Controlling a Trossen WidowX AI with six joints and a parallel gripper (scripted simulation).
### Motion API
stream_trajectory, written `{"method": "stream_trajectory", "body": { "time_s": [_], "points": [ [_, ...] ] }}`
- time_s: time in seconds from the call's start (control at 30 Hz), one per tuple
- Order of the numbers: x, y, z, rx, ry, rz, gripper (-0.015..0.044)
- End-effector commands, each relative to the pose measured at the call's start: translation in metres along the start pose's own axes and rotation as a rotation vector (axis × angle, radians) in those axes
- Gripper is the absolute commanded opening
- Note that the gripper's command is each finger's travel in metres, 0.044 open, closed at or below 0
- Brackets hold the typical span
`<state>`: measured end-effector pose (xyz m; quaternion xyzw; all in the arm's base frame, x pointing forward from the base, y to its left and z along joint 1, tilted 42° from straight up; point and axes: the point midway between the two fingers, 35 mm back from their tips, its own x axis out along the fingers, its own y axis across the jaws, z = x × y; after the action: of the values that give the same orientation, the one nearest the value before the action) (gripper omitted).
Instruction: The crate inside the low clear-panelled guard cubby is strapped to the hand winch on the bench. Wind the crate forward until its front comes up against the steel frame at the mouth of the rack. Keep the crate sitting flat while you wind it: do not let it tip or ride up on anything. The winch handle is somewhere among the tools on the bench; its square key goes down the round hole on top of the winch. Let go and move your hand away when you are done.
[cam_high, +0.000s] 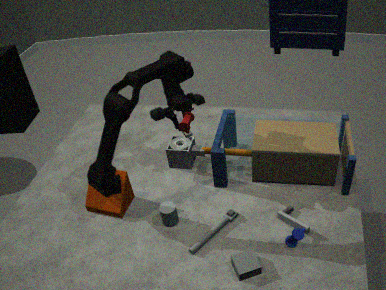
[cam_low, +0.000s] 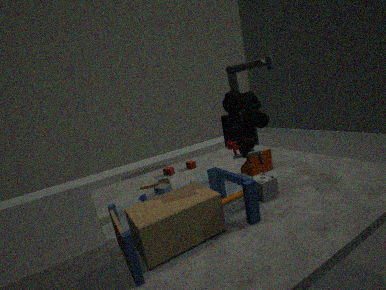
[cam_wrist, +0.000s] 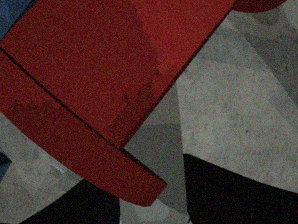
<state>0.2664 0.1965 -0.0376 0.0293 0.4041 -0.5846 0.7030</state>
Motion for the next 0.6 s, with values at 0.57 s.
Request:
{"method": "stream_trajectory", "body": {
  "time_s": [0.57],
  "points": [
    [0.010,0.001,-0.004,0.002,-0.024,-0.002,0.0000]
  ]
}}
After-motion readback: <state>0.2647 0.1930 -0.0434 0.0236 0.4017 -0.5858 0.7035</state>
